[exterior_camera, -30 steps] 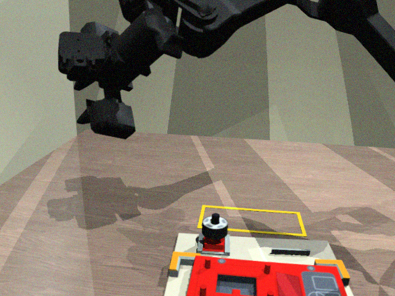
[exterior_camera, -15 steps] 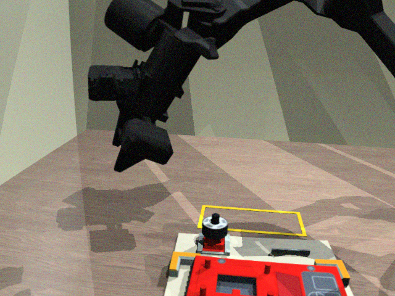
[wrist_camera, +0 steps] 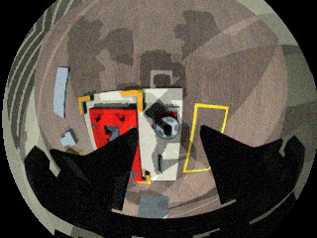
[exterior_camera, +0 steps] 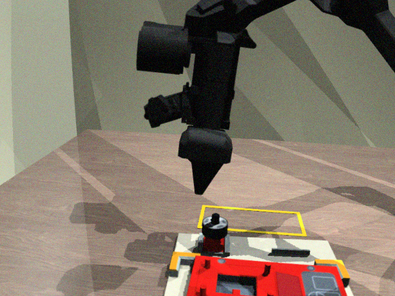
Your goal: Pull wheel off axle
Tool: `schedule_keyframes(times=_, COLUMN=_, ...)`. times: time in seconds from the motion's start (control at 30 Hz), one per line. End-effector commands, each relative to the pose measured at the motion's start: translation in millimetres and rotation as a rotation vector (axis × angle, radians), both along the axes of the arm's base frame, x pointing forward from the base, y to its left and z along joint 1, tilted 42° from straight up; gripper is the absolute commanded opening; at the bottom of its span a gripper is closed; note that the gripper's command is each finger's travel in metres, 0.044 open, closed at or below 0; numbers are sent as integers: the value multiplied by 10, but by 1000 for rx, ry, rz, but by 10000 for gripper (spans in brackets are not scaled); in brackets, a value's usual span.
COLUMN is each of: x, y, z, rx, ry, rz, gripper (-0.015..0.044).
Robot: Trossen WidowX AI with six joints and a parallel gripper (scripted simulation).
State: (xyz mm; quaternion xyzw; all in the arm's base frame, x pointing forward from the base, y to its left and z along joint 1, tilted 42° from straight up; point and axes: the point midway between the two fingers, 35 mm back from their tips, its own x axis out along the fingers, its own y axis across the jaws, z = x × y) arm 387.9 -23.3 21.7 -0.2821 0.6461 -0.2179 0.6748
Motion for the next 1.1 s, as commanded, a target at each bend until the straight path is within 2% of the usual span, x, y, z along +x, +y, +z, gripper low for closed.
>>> schedule_keyframes(times=0.0, x=-251, y=-32, z=23, rx=-1, ry=22, rz=-118, gripper=300)
schedule_keyframes(times=0.27, x=-242, y=-52, z=-23, rx=0, ry=22, rz=-118, gripper=300)
schedule_keyframes(times=0.53, x=-249, y=-469, z=-500, rx=-3, ry=22, rz=-118, gripper=300)
schedule_keyframes(times=0.73, x=-248, y=-519, z=-542, rx=-4, ry=22, rz=-118, gripper=300)
schedule_keyframes(times=0.87, x=-264, y=-501, z=-523, rx=0, ry=28, rz=-128, gripper=195)
schedule_keyframes(times=1.07, x=-264, y=-501, z=-523, rx=0, ry=28, rz=-128, gripper=155)
